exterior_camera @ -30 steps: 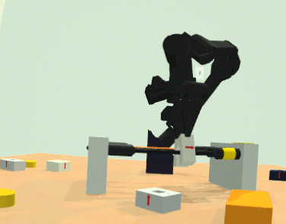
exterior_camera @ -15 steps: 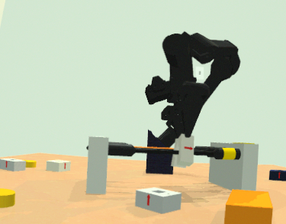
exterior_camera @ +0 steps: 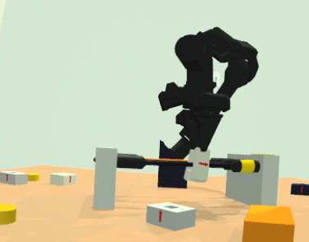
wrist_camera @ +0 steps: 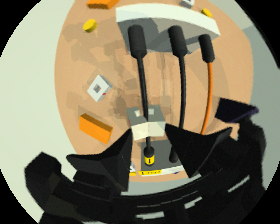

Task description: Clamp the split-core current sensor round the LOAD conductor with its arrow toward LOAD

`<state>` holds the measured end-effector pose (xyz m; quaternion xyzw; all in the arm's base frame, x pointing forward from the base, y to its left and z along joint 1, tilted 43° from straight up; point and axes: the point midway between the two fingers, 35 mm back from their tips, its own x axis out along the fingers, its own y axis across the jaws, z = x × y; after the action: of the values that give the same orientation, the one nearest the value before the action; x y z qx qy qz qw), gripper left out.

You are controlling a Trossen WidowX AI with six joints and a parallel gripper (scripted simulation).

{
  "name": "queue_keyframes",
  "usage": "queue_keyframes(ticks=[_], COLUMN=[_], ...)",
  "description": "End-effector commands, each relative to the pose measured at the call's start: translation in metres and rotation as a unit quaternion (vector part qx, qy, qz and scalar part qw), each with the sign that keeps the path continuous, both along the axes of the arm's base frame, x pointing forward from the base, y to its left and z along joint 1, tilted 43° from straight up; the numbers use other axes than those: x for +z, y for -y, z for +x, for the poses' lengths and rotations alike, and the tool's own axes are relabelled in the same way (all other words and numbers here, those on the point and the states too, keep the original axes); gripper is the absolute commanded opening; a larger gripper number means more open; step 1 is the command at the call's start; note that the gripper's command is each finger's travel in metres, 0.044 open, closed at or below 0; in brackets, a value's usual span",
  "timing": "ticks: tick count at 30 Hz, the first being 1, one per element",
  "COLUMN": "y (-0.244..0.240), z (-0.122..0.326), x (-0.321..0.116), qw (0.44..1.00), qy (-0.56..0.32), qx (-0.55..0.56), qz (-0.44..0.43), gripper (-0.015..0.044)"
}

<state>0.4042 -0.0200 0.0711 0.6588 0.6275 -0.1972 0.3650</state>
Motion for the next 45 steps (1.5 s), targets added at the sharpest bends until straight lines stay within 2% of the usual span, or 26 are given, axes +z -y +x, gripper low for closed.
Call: queue_keyframes(ticks=[1,4,21,45], y=[-0.001,-0.002,-0.001,-0.025], z=[0.002,0.003,0.002,0.005], x=[0.001,0.001,0.0,-0.028], qw=[1.0,0.999,1.0,1.0], qy=[-0.017,-0.029,-0.016,-0.014], qx=[0.02,0.031,0.015,0.018], qz=[-0.006,-0.008,-0.003,-0.004], gripper=[0.0,0.0,0.044,0.044])
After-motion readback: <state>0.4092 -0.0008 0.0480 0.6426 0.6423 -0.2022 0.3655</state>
